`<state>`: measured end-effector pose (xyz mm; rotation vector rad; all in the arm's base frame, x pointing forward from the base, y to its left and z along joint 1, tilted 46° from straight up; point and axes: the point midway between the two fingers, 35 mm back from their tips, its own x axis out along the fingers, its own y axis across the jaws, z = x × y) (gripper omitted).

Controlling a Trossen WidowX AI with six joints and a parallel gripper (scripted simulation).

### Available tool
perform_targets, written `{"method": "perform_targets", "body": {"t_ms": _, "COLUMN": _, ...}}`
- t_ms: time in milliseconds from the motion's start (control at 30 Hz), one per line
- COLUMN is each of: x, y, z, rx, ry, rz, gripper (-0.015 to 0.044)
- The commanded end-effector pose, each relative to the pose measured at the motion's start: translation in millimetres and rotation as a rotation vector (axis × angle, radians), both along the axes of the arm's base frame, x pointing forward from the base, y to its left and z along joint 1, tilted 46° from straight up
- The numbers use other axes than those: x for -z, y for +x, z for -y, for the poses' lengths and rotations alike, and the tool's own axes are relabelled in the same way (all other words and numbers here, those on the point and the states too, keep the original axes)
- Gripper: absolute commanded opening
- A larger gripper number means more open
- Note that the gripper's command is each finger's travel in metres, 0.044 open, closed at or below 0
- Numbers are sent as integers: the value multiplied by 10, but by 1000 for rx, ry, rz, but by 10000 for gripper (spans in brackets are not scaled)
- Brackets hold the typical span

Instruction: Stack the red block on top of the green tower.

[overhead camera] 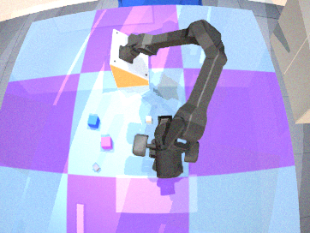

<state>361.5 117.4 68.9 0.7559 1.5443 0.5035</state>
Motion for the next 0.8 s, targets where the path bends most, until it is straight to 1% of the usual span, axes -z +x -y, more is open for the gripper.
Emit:
{"method": "perform_targets", "body": {"t_ms": 0, "x": 0, "y": 0, "z": 0, "rx": 0, "ry": 0, "rz": 0, "gripper": 26}}
{"method": "perform_targets", "body": {"t_ms": 533, "x": 0, "y": 0, "z": 0, "rx": 0, "ry": 0, "rz": 0, "gripper": 440}}
{"method": "perform_targets", "body": {"t_ms": 767, "x": 0, "y": 0, "z": 0, "rx": 0, "ry": 0, "rz": 0, "gripper": 440}}
